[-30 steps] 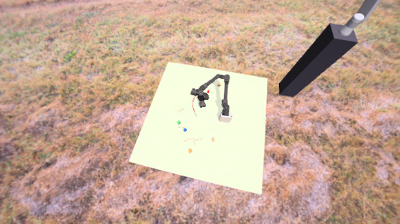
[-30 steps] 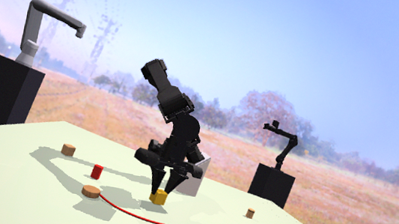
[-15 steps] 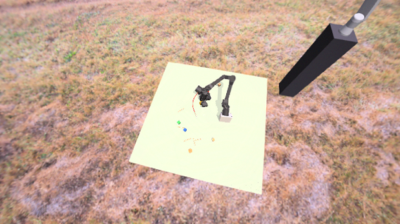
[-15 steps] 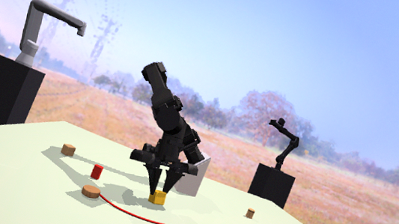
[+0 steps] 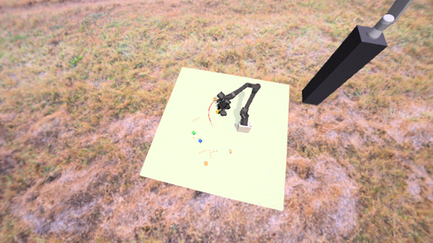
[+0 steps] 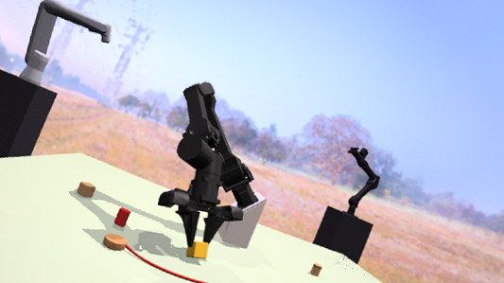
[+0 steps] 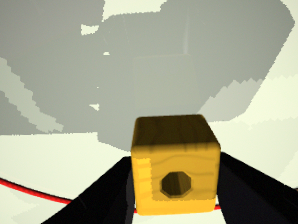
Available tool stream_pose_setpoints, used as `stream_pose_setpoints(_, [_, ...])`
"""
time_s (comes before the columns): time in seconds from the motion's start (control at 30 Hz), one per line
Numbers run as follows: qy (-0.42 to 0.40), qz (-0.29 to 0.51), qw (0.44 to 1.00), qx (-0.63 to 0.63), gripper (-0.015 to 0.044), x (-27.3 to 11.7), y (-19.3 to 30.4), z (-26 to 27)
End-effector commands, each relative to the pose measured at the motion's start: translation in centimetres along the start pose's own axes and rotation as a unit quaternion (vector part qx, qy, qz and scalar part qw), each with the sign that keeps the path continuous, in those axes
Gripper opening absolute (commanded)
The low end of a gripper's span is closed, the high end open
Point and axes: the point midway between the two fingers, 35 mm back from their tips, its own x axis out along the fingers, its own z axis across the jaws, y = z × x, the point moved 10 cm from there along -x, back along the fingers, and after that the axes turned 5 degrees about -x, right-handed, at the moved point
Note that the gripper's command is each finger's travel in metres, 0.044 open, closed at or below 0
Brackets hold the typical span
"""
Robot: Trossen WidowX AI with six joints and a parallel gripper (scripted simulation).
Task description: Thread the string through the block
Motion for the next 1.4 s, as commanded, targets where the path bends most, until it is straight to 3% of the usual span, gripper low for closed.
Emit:
stream_pose_setpoints(0.0, [-0.003, 0.028, 1.0, -0.004, 0.0, 0.0, -0.8, -0.2])
stream_pose_setpoints(1.3, [-0.021, 0.235, 0.972, -0.012, 0.0, 1.5, -7.2, -0.6])
stream_pose_setpoints(1.37, [-0.02, 0.221, 0.975, -0.012, 0.0053, 1.3, -6.5, -0.3])
